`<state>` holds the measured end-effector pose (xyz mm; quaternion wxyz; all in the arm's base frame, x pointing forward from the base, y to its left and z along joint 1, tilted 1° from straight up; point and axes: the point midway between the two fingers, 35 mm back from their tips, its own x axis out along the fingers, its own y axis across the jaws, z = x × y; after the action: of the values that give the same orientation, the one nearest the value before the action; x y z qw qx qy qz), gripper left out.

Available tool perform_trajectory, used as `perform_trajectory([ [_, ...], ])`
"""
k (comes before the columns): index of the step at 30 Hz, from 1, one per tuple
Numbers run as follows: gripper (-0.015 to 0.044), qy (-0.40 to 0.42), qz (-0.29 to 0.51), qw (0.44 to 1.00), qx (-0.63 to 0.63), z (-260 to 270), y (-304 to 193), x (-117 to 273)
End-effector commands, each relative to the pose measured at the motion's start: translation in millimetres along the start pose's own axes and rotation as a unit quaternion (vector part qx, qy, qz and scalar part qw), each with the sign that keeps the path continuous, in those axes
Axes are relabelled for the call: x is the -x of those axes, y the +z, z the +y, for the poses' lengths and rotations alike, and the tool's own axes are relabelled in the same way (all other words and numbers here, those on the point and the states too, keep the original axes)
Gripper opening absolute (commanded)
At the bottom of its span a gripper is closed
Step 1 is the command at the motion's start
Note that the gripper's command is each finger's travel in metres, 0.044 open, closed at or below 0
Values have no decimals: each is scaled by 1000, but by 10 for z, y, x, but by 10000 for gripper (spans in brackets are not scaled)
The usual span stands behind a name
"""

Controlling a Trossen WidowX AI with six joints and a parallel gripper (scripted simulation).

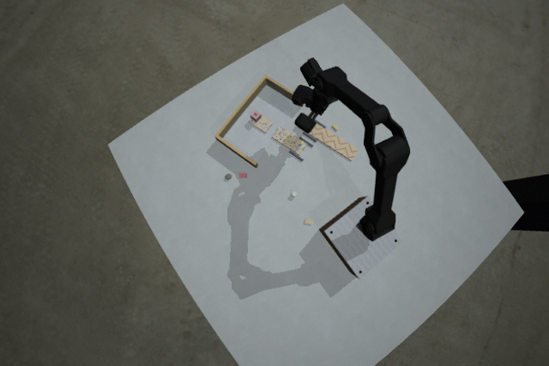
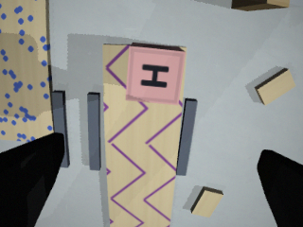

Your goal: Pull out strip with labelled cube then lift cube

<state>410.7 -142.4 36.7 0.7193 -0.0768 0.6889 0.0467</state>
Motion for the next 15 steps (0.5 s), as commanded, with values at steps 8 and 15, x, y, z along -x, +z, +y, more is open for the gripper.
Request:
perform_trajectory([
  [8, 361, 2, 5, 1000, -1, 50, 252, -94],
  [15, 250, 2, 5, 1000, -1, 48, 255, -209],
])
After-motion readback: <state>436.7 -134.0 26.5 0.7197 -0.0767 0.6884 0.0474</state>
